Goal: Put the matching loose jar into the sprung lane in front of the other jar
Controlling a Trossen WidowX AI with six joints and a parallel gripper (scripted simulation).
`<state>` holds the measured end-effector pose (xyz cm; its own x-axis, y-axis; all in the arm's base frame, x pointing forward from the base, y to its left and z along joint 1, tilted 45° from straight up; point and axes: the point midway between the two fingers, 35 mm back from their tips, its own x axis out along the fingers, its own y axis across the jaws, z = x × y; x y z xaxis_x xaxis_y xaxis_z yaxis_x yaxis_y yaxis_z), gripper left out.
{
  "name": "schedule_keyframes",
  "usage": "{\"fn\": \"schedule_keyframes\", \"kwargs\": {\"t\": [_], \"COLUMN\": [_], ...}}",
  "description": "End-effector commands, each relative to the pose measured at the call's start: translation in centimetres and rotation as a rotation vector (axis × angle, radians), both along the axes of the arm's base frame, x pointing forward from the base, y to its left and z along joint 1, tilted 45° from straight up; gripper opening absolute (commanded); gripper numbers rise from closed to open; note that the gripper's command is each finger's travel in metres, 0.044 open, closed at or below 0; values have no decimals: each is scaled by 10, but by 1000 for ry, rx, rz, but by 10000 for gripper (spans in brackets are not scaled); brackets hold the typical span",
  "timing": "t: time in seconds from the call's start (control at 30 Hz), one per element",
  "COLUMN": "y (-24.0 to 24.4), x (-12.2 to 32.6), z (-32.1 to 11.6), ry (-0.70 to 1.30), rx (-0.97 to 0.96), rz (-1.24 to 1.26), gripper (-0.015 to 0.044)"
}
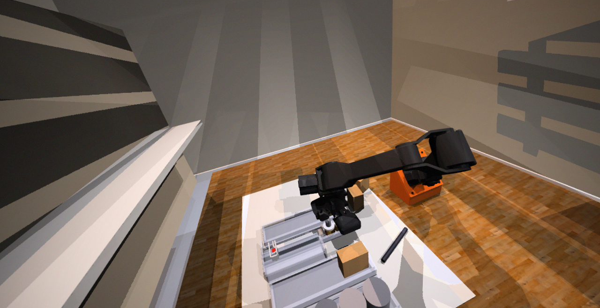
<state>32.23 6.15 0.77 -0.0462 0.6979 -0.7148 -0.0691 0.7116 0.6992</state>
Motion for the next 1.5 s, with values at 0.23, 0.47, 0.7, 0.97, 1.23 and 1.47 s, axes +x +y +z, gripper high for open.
{"fn": "schedule_keyframes", "kwargs": {"t": [0.23,0.47,0.7,0.97,1.23,1.47], "y": [0,0,0,0,-8,-15], "x": [-2,-2,-2,-2,-1,-1], "z": [0,0,0,0,8,14], "ry": [-7,-7,-7,-7,-7,-7], "rx": [7,7,7,7,6,6], "rz": [-2,-2,-2,-2,-2,-2], "gripper": [0,0,53,262,277,277]}}
